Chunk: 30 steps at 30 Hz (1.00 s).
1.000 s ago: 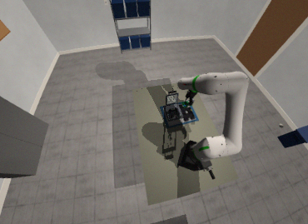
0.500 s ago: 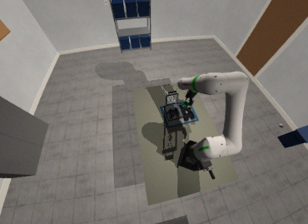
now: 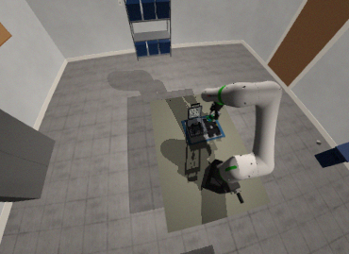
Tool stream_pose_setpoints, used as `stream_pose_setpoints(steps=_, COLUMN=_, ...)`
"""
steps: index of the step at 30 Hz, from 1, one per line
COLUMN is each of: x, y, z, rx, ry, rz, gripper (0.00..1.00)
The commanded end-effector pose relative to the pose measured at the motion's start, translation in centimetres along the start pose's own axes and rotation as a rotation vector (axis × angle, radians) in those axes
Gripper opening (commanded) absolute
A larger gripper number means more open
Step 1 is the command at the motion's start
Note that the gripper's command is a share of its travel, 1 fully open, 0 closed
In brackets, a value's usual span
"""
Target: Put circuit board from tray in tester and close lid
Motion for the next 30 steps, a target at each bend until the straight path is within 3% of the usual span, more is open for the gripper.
stream_pose_setpoints(steps=1, x=-0.02, y=0.02, z=0.01, rx=-0.017, ry=0.000, rz=0.000, gripper=0.46)
stream_pose_setpoints(steps=30, x=-0.02, y=0.02, z=0.01, rx=-0.275, ry=0.000, rz=0.000, gripper=0.46)
Point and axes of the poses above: the point where the finger pads meet when closed, its own x axis out along the fingers, its own y axis across the jaws, z = x × y, the point moved 6 cm from there along -x, back along the fingers, and after that the axes turned 6 degrees about -x, right-handed, at the moved point
